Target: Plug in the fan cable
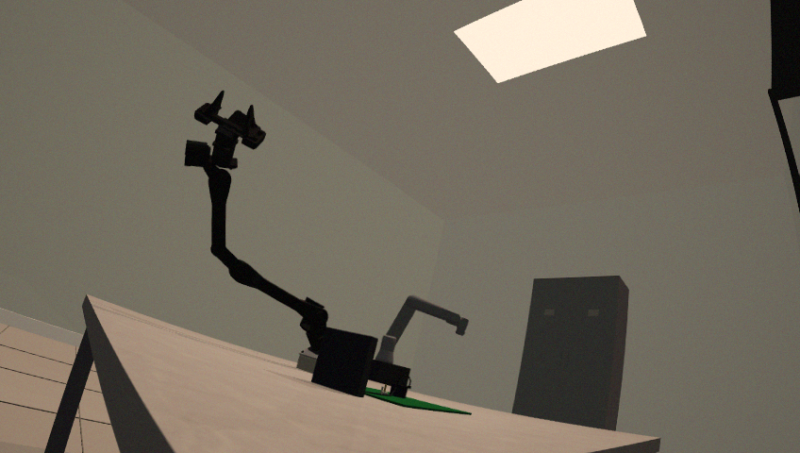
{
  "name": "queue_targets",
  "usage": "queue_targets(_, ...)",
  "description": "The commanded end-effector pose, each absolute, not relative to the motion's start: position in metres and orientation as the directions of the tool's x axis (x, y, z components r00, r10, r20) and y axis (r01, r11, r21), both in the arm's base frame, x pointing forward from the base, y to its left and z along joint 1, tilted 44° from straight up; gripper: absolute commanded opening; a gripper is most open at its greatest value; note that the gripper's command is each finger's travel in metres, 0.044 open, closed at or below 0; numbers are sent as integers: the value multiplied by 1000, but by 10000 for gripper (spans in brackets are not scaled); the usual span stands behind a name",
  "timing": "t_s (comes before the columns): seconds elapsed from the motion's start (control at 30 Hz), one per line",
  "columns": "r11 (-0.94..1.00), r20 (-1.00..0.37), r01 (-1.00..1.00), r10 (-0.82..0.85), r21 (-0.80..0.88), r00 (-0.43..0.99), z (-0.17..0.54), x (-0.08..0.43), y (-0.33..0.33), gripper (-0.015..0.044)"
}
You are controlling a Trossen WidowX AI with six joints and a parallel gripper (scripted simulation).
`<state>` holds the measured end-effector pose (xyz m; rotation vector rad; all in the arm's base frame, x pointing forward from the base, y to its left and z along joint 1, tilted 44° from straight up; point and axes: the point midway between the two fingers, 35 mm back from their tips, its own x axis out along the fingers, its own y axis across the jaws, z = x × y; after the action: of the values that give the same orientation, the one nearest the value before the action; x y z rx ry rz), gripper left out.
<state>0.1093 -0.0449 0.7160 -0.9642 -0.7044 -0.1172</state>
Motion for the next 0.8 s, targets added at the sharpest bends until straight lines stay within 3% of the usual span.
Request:
queue_targets(0.0,582,597,392,210,-712,774,716,109,-45,426)
queue_targets(0.2,574,590,384,225,-723,775,716,110,-32,440)
queue_targets(0.77,305,329,218,385,-927,862,650,163,163,440)
